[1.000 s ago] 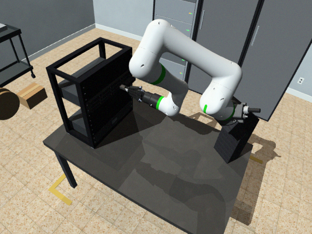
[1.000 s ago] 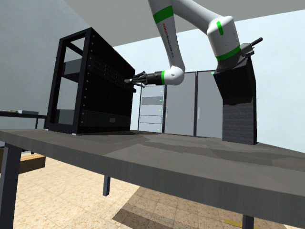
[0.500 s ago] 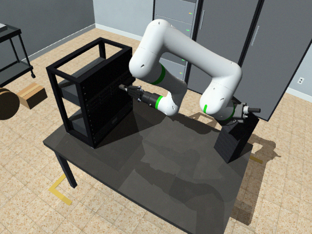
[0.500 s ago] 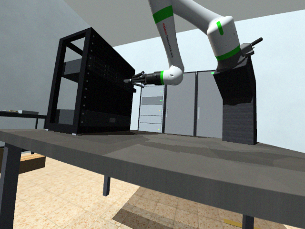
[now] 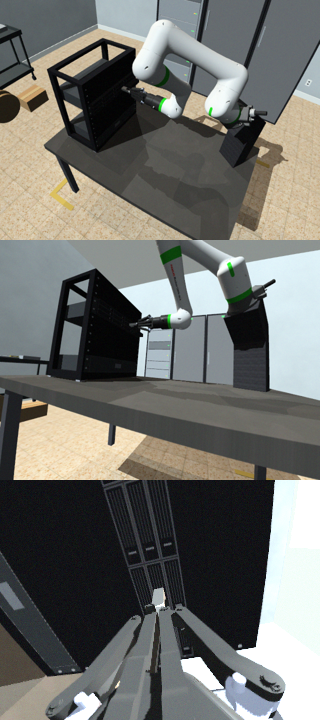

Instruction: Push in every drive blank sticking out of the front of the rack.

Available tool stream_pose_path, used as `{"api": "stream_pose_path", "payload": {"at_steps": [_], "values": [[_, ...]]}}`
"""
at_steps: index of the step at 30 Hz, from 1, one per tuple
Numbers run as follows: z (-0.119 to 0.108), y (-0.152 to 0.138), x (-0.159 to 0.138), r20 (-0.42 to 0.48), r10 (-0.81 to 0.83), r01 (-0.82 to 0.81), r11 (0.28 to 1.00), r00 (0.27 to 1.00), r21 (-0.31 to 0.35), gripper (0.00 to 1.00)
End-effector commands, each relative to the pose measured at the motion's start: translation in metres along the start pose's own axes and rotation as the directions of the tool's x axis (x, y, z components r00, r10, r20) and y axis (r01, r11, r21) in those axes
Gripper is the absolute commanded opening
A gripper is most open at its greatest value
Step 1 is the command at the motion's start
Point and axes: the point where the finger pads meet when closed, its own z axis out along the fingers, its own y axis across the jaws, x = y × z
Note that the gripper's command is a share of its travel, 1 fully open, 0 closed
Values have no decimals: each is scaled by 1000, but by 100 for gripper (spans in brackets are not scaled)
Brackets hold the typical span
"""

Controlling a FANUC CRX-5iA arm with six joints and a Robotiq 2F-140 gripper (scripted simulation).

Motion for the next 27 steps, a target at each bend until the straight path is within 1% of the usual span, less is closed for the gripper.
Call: {"api": "stream_pose_path", "payload": {"at_steps": [1, 27], "values": [[2, 1, 0, 0, -1, 1, 1000, 1000, -1, 10], [6, 1, 0, 0, -1, 1, 1000, 1000, -1, 10]]}}
